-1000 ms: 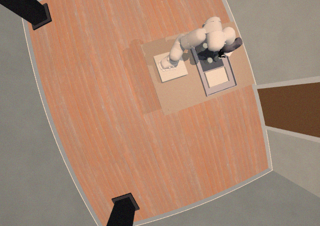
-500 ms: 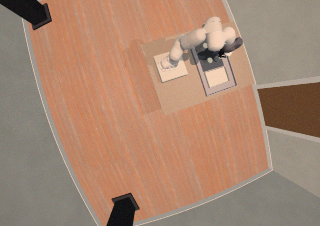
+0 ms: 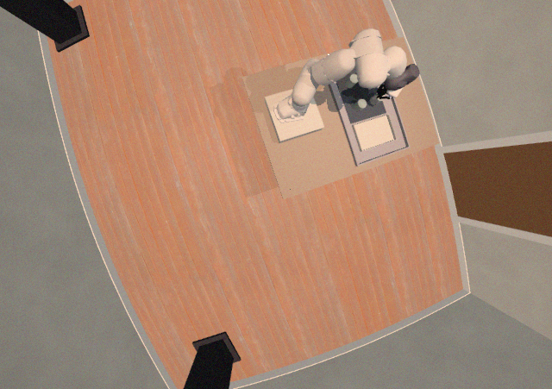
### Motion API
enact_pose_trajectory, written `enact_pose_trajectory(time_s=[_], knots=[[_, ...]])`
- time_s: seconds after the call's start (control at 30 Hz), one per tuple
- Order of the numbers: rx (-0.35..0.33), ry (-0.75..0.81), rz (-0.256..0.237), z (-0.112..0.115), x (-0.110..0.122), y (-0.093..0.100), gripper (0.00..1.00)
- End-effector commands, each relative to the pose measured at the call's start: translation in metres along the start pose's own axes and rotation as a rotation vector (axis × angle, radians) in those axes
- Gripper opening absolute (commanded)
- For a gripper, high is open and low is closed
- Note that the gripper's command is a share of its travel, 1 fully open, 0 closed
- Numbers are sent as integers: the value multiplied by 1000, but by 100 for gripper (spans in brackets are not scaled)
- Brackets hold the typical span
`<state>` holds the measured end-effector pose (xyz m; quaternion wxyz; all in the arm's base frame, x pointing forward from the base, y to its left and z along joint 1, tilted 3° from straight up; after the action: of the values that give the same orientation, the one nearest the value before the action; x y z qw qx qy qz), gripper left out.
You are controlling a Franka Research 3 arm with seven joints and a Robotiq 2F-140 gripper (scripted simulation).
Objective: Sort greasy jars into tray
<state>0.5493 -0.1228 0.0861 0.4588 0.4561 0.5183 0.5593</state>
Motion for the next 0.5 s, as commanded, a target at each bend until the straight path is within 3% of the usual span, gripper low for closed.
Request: enact_pose_trajectory(time_s=[0.0, 0.47], knots=[[3, -5, 3, 0, 1, 0, 0], [3, -5, 3, 2, 0, 1, 0]])
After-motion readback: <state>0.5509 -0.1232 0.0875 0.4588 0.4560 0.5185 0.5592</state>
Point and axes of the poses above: the point where the finger pads meet when closed, its own y axis back along the fingers, its own x axis across the jaws, z = x × y, the point moved 4 cm from there along y, back along the fingers, and after that the axes turned 12 degrees about y, right-handed, at the moved point
